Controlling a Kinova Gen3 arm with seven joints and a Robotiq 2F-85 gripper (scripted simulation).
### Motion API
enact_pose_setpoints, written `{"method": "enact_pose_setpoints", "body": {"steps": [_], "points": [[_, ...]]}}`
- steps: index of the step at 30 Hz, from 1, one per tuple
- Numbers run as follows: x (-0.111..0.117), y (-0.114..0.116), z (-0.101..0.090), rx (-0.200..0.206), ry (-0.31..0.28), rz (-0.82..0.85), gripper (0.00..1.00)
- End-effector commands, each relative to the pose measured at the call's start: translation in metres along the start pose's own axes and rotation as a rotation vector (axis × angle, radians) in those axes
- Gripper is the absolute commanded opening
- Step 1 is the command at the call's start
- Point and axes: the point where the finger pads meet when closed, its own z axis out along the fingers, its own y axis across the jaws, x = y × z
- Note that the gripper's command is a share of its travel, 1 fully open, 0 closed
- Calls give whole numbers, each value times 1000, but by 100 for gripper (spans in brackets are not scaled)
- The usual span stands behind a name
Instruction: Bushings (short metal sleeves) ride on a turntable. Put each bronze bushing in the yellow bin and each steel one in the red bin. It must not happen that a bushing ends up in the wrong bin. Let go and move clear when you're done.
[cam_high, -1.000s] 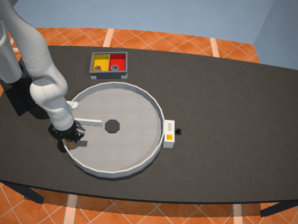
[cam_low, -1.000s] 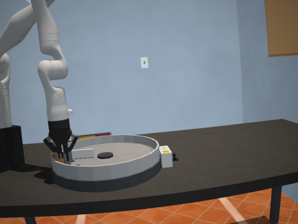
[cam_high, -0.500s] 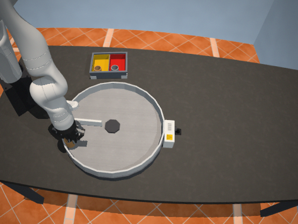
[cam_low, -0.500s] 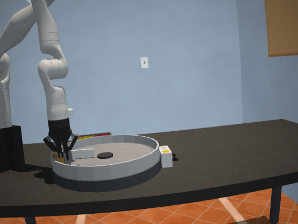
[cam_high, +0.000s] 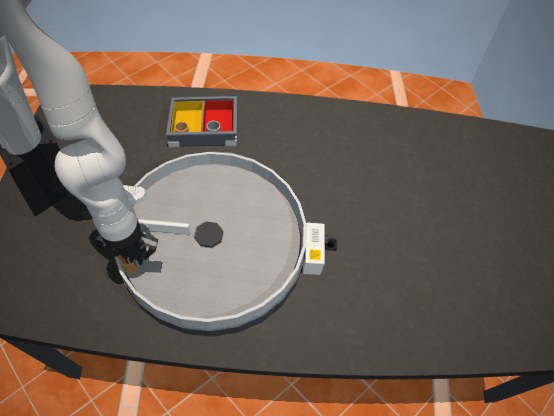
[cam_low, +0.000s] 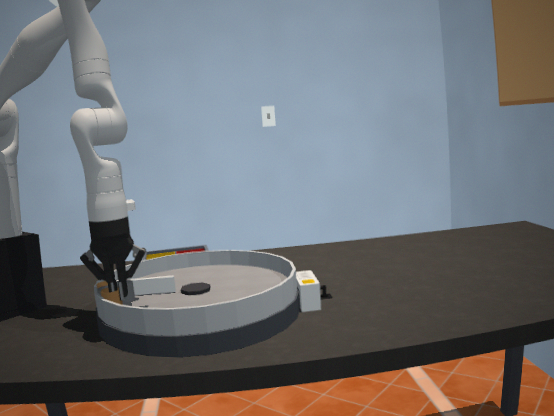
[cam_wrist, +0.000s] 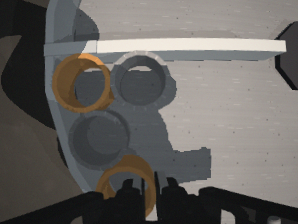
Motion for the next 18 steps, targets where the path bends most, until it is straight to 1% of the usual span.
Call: {"method": "enact_pose_setpoints", "body": {"steps": [1,18], "points": [[0,0,-2,-1,-1,0,0],[0,0,-7,-1,-1,0,0]]}}
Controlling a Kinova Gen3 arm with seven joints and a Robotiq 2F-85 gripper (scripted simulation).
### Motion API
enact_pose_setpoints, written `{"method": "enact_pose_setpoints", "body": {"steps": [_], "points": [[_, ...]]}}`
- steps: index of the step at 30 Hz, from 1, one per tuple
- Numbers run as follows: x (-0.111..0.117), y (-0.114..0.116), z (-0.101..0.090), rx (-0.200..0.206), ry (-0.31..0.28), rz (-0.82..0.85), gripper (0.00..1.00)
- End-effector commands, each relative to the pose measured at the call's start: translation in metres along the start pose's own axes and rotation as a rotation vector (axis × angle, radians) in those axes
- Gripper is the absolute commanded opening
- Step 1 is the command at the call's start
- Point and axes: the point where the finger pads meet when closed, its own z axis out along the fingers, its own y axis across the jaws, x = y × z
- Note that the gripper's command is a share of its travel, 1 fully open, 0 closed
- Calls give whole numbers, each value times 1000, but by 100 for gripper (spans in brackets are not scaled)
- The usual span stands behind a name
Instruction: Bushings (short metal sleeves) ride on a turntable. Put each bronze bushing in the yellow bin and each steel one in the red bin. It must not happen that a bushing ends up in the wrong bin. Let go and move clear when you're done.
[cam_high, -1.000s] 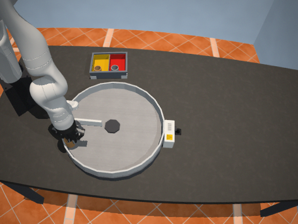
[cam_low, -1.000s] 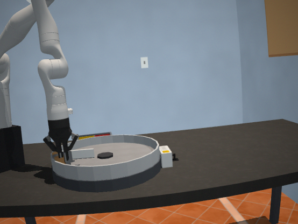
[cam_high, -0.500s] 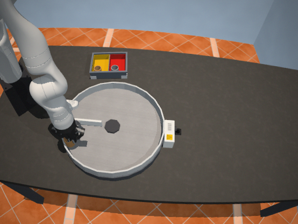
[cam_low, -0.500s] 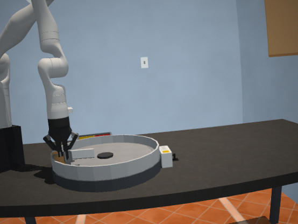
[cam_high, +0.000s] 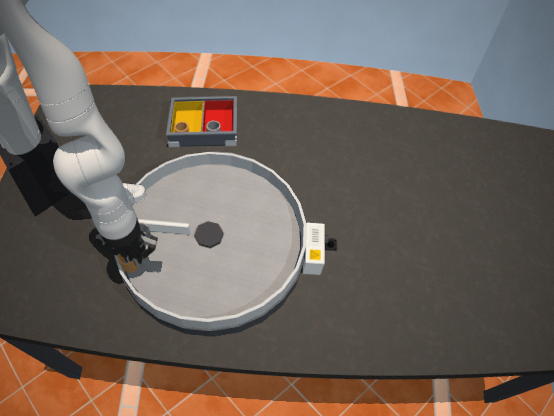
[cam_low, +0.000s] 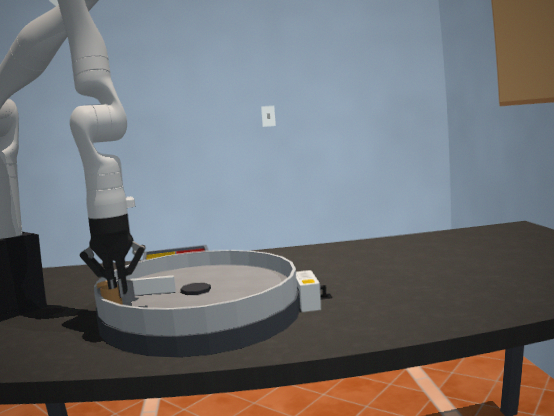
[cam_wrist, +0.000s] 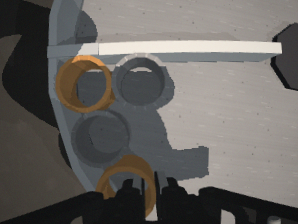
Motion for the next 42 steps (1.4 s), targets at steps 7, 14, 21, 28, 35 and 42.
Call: {"method": "enact_pose_setpoints", "body": {"steps": [7,14,21,28,35,42], "points": [[0,0,-4,-1,-1,0,0],[0,0,-6,-1,-1,0,0],[0,0,-7,-1,-1,0,0],[0,0,-10,-1,-1,0,0],[0,0,-13,-1,-1,0,0],[0,0,-13,-1,-1,0,0]]}}
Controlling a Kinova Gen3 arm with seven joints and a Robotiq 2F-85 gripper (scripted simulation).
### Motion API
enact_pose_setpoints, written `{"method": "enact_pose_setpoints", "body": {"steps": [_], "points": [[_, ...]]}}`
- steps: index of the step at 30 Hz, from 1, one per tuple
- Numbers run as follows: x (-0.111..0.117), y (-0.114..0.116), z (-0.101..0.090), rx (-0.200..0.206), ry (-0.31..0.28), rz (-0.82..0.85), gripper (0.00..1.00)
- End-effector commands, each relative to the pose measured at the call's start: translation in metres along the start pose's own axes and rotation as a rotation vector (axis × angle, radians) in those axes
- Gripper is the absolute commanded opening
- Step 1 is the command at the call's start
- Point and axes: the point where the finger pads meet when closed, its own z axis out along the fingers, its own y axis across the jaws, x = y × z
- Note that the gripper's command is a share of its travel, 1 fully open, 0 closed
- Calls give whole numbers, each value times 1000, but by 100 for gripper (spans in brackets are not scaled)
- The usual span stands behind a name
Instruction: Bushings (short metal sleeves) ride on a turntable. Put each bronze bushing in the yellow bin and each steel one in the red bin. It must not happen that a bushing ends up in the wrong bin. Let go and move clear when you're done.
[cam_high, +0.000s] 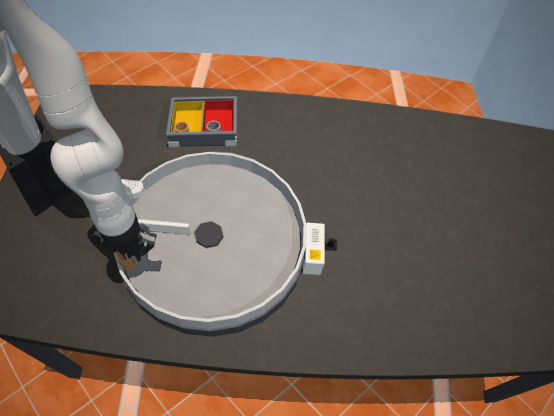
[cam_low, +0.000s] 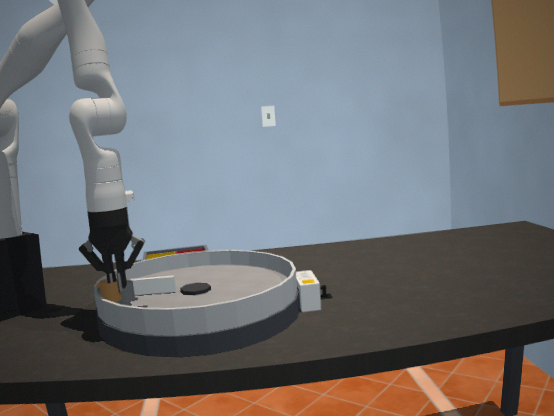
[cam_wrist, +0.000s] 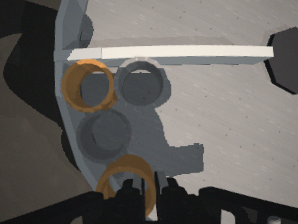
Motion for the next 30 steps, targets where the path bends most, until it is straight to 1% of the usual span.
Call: {"method": "enact_pose_setpoints", "body": {"steps": [1,30], "points": [[0,0,-2,-1,-1,0,0],[0,0,-10,-1,-1,0,0]]}}
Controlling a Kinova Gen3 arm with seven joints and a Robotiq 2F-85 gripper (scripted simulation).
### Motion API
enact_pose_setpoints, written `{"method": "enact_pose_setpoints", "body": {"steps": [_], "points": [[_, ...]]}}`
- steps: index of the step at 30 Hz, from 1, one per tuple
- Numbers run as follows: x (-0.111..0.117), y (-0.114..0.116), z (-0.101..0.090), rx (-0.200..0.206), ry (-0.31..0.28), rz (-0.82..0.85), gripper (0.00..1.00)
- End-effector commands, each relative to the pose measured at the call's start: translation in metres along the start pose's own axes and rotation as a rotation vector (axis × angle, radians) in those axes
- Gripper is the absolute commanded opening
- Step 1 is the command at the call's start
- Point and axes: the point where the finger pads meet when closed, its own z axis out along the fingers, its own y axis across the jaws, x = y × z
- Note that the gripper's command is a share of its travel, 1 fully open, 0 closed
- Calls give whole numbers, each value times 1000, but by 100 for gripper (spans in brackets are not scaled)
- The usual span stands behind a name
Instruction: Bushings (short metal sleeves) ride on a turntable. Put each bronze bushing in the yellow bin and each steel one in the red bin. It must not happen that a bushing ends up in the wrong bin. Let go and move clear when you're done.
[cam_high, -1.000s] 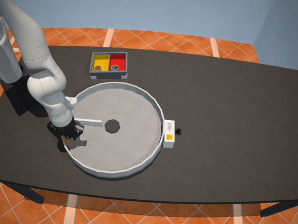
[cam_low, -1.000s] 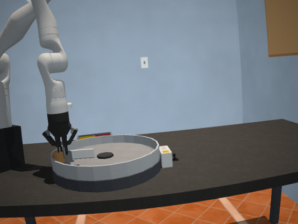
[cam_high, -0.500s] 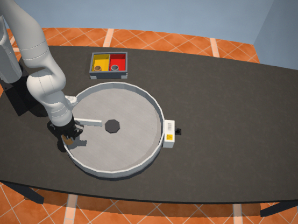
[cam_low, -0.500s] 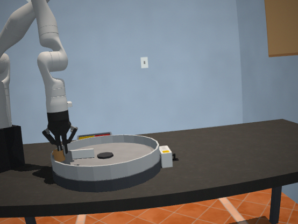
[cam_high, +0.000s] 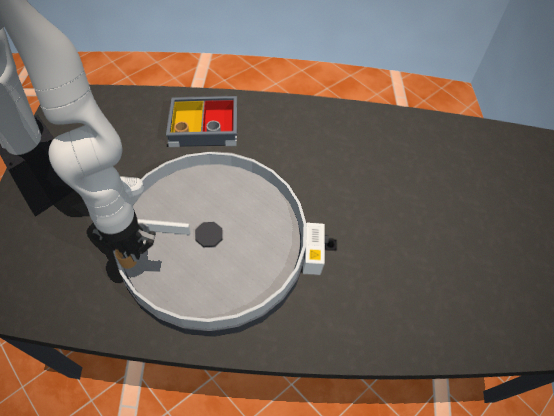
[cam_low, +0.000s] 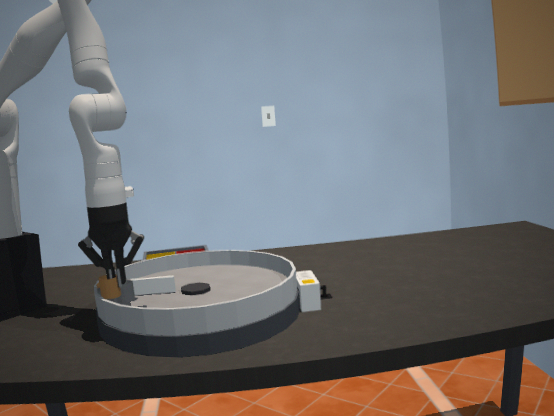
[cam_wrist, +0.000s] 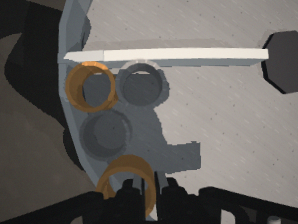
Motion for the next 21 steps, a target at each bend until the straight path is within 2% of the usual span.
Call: {"method": "enact_pose_setpoints", "body": {"steps": [1,21], "points": [[0,0,-2,-2,-1,0,0],[0,0,-8,-2,-1,0,0]]}}
